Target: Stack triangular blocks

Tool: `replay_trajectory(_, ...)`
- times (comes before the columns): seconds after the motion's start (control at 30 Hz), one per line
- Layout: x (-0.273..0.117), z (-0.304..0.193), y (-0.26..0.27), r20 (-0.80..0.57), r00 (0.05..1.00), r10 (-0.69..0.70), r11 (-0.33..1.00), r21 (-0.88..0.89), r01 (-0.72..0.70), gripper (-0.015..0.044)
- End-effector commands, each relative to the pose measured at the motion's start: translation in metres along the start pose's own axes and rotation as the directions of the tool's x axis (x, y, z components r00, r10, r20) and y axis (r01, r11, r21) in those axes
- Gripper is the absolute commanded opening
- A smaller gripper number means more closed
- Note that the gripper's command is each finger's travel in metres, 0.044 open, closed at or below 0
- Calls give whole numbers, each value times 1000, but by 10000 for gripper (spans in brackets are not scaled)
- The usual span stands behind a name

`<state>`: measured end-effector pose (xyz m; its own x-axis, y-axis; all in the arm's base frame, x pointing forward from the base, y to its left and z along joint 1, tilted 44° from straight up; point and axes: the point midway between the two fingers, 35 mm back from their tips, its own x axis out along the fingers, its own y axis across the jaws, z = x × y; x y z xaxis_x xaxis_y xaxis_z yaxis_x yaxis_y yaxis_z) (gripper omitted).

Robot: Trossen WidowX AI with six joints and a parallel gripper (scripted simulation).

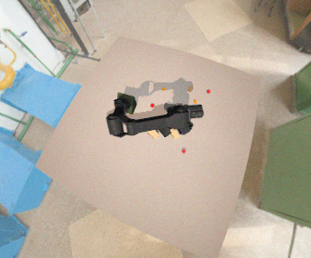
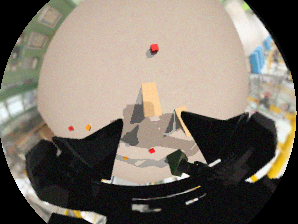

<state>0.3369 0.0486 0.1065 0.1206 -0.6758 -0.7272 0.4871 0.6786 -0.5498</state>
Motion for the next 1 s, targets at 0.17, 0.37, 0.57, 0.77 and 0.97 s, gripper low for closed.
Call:
replay_trajectory(0.17, 16, 2, 0, -1, 1000, -10, 1000, -4, 10, 440)
replay_trajectory(0.37, 26, 3, 1, -2, 1000, -8, 1000, -4, 8, 440)
replay_trajectory(0.57, 36, 3, 0, -3, 1000, -8, 1000, -4, 8, 440)
replay_trajectory(0.77, 46, 4, 0, -3, 1000, -9, 1000, -4, 9, 440)
replay_trajectory(0.97, 56, 4, 0, -2, 1000, -9, 1000, -4, 9, 440)
